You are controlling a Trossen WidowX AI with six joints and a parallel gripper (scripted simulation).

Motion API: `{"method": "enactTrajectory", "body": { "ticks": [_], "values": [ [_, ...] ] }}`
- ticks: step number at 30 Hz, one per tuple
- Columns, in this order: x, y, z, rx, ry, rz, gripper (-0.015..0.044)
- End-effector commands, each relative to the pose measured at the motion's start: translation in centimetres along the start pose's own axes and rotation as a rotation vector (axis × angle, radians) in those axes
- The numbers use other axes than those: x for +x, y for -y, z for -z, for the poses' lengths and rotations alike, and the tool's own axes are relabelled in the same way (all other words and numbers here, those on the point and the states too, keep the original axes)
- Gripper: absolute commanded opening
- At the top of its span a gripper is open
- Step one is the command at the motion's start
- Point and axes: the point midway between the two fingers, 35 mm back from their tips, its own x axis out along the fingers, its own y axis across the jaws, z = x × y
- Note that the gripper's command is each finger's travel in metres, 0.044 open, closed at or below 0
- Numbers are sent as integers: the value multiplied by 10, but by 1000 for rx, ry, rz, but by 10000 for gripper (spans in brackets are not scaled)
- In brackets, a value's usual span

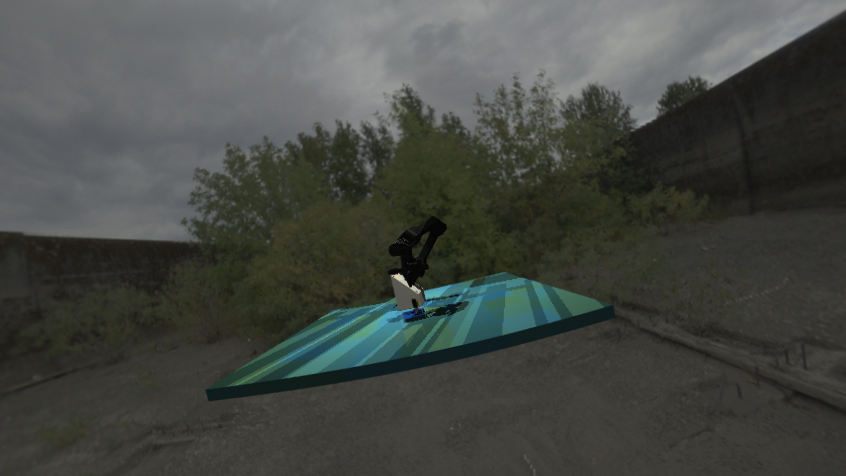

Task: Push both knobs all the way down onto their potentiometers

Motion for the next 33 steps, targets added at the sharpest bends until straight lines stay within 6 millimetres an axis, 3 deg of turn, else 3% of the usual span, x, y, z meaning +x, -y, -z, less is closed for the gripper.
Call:
{"method": "enactTrajectory", "body": {
  "ticks": [1, 7, 11, 19, 33],
  "values": [
    [8, 6, -9, 50, 45, -84, 0],
    [8, 6, -9, 50, 45, -84, 0],
    [27, 4, -10, 50, 46, -84, 0],
    [29, 4, -10, 50, 46, -84, 0],
    [48, 2, -11, 50, 46, -85, 0]
  ]
}}
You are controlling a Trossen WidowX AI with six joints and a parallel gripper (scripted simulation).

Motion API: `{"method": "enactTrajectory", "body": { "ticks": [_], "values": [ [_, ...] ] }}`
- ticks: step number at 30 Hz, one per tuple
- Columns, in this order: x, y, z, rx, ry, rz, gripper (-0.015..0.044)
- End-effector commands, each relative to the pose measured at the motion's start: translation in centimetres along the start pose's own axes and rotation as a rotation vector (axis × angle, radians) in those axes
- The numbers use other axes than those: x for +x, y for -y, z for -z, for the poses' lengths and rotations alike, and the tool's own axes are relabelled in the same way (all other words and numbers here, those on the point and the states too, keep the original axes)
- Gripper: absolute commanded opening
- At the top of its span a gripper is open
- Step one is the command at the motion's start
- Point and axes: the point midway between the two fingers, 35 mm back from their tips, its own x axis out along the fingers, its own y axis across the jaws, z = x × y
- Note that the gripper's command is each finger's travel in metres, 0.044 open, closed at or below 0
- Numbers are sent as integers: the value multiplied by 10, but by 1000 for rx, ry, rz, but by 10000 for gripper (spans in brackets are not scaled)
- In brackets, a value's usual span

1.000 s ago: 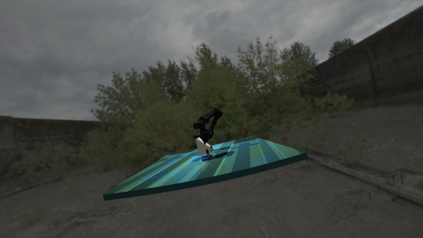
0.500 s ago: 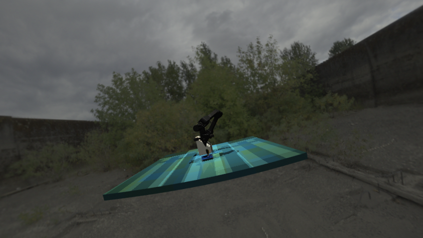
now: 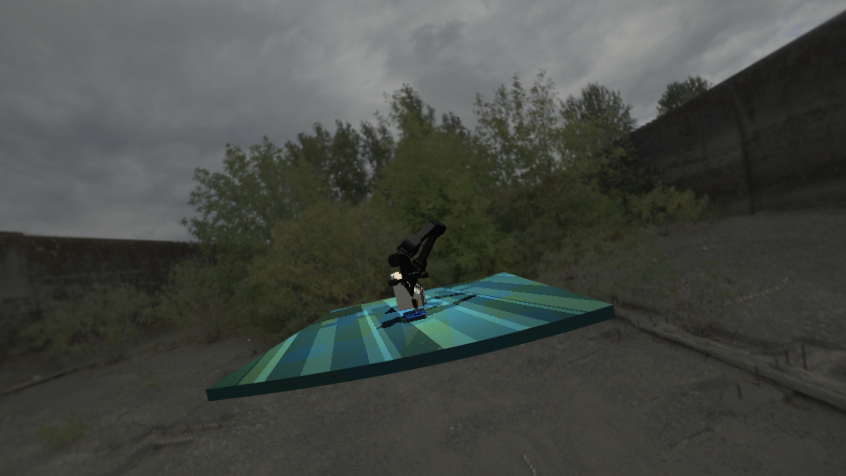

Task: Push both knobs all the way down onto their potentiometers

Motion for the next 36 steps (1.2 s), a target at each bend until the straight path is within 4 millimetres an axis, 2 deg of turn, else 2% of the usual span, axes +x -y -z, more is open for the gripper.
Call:
{"method": "enactTrajectory", "body": {
  "ticks": [1, 36],
  "values": [
    [5, -1, 0, 5, 1, -6, 0],
    [10, -1, 0, 5, 1, -6, 0]
  ]
}}
